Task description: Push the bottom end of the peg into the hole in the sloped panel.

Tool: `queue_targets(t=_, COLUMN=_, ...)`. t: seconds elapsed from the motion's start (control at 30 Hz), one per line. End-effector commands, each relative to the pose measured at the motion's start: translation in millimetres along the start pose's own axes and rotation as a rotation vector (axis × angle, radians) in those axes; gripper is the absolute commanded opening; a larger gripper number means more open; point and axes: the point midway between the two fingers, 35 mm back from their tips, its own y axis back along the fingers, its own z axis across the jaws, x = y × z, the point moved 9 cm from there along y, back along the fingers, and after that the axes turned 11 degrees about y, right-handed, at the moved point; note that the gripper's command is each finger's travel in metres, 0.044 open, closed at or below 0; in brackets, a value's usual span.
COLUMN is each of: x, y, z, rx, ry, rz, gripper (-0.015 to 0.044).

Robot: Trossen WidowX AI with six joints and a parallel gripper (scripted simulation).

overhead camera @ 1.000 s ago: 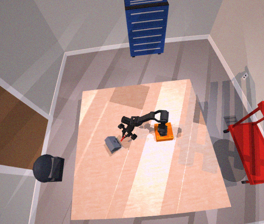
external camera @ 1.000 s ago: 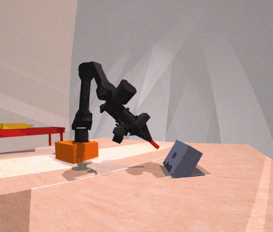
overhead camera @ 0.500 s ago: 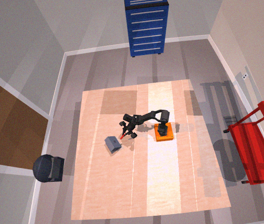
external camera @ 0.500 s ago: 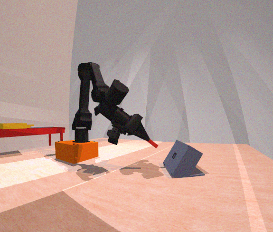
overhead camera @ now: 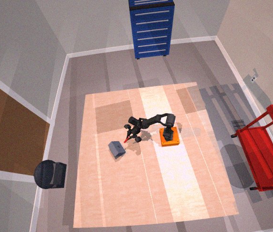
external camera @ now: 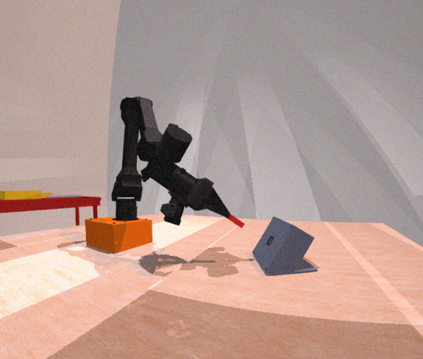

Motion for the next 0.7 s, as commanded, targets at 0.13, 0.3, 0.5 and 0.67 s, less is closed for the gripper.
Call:
queue_targets(t=0.13, x=-1, y=-8, z=2, rx=-0.008, ry=-0.023, rz=0.012, gripper=0.0)
queue_targets(t=0.3, x=-2, y=-13, z=3, rx=-0.015, ry=-0.035, rz=0.018, gripper=0.0)
queue_targets(t=0.5, x=-2, y=-20, z=4, rx=-0.022, ry=-0.05, rz=0.026, gripper=0.0)
queue_targets(t=0.67, x=-3, y=-25, z=4, rx=-0.028, ry=-0.063, rz=0.034, gripper=0.0)
